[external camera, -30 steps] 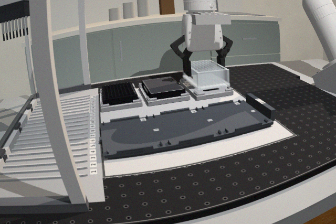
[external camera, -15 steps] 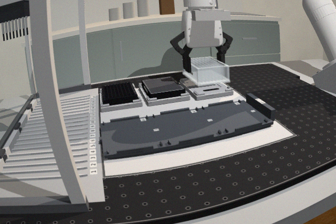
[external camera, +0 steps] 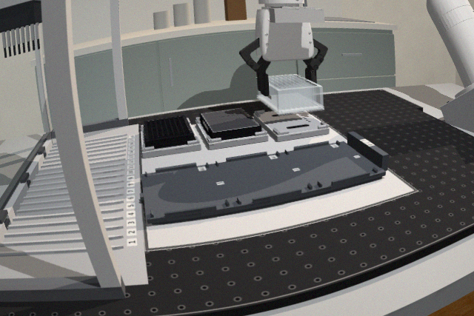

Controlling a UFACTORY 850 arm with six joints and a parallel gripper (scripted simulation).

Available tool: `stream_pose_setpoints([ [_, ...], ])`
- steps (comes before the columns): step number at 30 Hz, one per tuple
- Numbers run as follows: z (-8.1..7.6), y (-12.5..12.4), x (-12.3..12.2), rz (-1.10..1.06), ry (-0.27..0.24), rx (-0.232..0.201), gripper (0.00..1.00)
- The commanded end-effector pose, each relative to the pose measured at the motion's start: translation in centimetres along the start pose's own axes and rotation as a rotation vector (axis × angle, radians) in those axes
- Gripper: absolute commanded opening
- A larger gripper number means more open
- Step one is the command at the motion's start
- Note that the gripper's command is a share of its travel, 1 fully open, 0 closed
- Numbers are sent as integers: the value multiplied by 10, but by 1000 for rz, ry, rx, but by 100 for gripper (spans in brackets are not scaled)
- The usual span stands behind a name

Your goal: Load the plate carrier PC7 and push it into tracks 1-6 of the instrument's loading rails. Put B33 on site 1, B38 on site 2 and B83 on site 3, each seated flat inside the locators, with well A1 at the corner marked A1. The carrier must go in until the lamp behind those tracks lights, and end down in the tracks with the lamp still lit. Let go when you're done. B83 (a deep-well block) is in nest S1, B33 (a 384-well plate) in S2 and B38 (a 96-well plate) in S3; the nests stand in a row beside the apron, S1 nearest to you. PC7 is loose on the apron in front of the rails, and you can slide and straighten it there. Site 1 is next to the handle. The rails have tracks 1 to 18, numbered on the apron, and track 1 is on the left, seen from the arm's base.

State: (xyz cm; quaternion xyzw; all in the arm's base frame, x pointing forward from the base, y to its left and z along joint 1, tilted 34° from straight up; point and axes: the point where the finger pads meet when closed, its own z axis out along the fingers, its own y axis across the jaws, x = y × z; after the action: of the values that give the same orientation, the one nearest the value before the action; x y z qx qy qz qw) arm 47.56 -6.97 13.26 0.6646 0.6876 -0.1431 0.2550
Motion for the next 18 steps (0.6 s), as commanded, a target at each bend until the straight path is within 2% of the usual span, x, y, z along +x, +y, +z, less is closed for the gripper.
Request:
stream_pose_setpoints([
  [1, -4, 1, 1, 0, 2, -1, 0],
  [18, -29, 1, 1, 0, 2, -1, 0],
])
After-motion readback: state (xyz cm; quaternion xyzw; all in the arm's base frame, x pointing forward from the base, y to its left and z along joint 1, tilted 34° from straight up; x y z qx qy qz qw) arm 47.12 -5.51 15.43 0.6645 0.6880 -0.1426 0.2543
